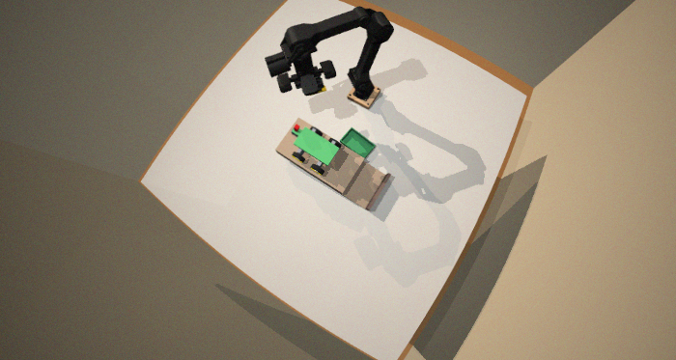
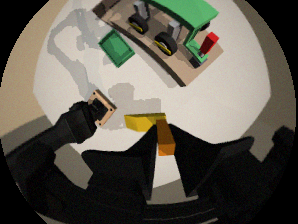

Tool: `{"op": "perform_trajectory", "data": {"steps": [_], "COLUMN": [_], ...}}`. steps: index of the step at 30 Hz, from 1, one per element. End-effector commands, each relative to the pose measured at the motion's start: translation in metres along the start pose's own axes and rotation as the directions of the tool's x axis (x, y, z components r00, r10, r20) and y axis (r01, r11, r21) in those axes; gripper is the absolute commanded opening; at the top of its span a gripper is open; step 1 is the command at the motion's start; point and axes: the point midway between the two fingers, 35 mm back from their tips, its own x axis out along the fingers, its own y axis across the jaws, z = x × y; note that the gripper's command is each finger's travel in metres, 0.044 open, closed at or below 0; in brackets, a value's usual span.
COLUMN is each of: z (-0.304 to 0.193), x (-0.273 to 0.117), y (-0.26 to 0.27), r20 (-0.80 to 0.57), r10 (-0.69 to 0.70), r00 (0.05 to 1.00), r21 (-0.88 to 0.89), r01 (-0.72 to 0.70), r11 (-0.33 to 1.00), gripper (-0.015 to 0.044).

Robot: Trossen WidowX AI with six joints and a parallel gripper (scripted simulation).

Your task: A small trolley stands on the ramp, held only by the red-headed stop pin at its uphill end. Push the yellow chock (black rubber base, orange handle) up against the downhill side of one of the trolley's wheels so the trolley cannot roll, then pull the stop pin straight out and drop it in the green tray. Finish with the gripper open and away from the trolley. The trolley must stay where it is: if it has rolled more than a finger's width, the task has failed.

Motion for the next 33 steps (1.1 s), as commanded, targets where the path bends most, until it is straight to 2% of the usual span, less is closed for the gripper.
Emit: {"op": "perform_trajectory", "data": {"steps": [1, 9, 17, 25, 33], "z": [0.0, 0.0, 0.0, 0.001, 0.022], "x": [0.0, 0.0, 0.0, 0.0, 0.001], "y": [0.0, 0.0, 0.0, 0.0, 0.009], "r20": [0.004, 0.005, 0.006, 0.006, 0.008], "r10": [0.002, 0.003, 0.005, 0.005, 0.006], "r00": [1.0, 1.0, 1.0, 1.0, 1.0], "r21": [-0.135, -0.395, -0.622, -0.639, -0.639], "r01": [-0.001, -0.001, -0.001, 0.0, 0.0], "r11": [0.991, 0.919, 0.783, 0.769, 0.769], "gripper": [0.0, 0.0, 0.0, 0.0, 0.0]}}
